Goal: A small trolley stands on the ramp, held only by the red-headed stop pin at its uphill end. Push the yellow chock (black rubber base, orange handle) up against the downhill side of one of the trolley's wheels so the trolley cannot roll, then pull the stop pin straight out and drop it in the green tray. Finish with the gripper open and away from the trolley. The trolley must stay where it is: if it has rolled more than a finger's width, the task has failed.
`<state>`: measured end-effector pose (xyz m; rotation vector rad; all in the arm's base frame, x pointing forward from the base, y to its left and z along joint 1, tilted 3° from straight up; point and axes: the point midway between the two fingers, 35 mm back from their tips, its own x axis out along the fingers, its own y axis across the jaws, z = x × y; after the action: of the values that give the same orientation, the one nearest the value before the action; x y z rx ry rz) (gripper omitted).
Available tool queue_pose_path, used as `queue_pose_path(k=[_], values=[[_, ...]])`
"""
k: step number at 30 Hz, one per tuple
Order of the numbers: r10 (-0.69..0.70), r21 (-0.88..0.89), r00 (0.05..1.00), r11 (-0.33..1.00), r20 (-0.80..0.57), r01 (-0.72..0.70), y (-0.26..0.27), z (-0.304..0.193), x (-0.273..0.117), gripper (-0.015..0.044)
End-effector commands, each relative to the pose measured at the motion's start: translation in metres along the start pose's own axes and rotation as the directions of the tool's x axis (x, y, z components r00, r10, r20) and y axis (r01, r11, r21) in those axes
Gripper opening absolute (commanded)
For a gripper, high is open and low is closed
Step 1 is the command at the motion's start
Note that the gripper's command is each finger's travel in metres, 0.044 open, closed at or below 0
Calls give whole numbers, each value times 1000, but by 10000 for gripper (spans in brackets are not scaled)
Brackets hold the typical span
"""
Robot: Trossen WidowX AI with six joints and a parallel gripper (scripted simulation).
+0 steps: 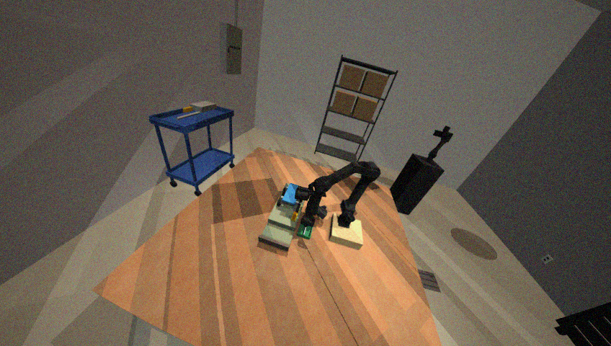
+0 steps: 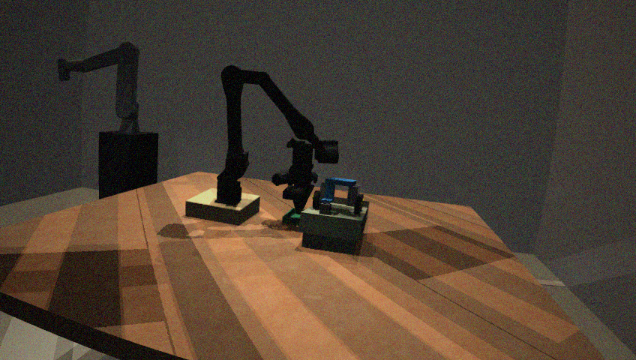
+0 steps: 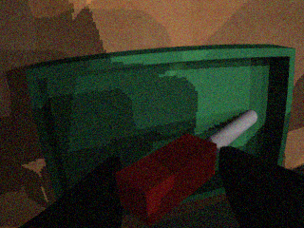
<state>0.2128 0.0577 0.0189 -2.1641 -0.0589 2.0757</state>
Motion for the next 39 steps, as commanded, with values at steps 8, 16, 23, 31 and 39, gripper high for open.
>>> queue_pose_path(k=[8, 16, 23, 31, 39], values=[[-3, -2, 1000, 1000, 5, 3, 2, 4, 4, 190], [1, 1, 1000, 1000, 3, -1, 2, 3, 3, 269], [1, 1, 1000, 1000, 3, -1, 2, 3, 3, 340], [-3, -2, 1000, 1000, 5, 3, -1, 5, -20, 340], [-3, -2, 1000, 1000, 5, 3, -4, 5, -39, 440]])
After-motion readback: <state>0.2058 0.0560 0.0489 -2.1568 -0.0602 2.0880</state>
